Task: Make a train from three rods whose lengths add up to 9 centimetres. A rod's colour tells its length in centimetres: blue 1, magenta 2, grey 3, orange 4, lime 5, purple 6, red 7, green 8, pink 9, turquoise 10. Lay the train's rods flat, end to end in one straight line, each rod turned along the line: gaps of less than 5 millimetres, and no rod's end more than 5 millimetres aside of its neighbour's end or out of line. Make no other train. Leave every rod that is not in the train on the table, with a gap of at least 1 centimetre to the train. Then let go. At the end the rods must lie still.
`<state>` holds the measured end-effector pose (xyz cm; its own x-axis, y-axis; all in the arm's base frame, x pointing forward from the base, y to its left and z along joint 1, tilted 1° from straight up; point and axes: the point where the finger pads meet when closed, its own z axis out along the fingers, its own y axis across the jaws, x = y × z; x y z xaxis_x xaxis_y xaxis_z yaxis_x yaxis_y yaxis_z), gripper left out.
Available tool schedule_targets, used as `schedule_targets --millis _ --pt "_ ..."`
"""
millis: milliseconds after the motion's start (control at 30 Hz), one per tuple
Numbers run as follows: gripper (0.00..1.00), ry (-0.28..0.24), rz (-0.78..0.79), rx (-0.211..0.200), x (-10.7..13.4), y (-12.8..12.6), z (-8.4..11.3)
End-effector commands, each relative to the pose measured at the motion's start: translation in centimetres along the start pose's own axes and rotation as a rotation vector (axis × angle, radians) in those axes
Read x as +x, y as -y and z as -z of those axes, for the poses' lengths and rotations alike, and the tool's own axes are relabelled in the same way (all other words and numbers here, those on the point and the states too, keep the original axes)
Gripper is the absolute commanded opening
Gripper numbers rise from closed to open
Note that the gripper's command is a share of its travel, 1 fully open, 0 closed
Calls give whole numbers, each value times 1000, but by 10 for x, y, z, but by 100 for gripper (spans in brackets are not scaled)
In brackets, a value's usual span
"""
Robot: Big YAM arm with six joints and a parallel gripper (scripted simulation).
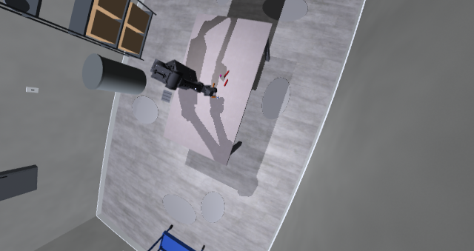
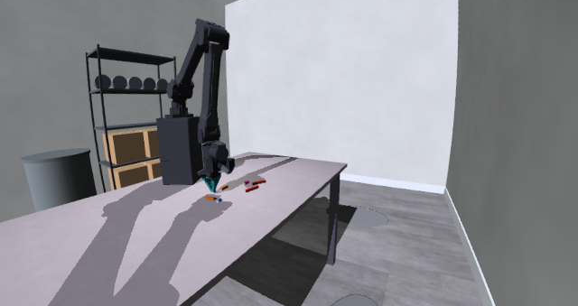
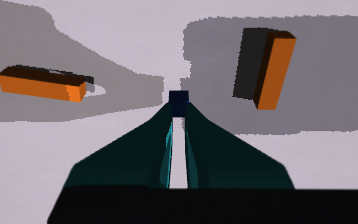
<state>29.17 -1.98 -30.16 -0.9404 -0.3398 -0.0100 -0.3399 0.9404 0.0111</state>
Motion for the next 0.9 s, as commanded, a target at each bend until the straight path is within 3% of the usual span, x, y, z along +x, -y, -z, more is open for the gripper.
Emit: schedule_targets --millis 0,867 --pt "4 21 4 10 -16 2 5" --pt "4 25 4 11 -18 3 6"
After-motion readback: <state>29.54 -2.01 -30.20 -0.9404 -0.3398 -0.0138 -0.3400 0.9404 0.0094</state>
